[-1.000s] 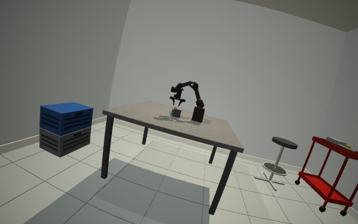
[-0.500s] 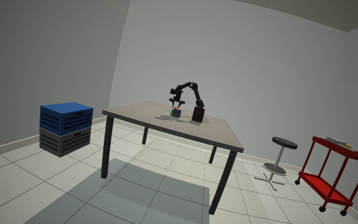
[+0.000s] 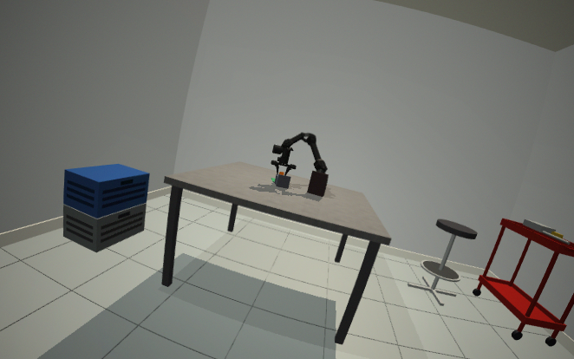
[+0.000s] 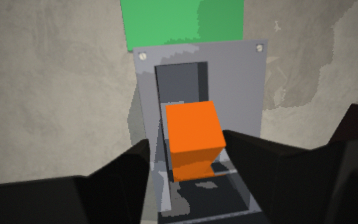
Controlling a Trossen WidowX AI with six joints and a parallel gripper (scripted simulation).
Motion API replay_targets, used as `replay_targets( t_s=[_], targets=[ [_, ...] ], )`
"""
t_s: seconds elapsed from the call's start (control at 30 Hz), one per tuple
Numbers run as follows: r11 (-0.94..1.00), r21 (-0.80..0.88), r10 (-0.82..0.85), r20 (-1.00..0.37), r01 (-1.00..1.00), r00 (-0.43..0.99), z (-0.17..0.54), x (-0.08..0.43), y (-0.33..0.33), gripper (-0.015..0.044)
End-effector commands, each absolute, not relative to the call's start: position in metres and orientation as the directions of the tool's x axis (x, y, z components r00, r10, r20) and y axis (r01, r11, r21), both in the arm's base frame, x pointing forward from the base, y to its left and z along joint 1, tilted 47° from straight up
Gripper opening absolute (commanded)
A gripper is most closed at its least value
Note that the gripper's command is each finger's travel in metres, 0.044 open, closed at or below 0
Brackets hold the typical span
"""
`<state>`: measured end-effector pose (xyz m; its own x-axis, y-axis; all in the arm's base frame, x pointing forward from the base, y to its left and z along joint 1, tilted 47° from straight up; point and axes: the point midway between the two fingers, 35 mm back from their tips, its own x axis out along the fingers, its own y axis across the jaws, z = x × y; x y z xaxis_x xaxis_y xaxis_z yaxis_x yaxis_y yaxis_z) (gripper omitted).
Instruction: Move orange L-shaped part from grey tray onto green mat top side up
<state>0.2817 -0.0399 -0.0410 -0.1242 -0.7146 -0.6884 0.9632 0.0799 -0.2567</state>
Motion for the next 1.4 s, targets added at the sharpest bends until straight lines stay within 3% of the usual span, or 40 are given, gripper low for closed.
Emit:
replay_targets(
  t_s=[0.0,0.03,0.4,0.53,1.37],
  targets=[
    [0.080,-0.255,-0.715,-0.689,0.964,-0.123,-0.041,0.282,-0.039,0.0201],
    [0.080,-0.255,-0.715,-0.689,0.964,-0.123,-0.041,0.282,-0.039,0.0175],
    [0.080,-0.255,-0.715,-0.689,0.964,-0.123,-0.041,0.282,-0.039,0.0102],
    [0.080,-0.255,-0.715,-0.689,0.964,-0.123,-0.041,0.282,-0.039,0.0000],
    [0.083,-0.260,-0.715,-0.688,0.962,-0.125,-0.020,0.285,-0.018,0.0000]
  ],
)
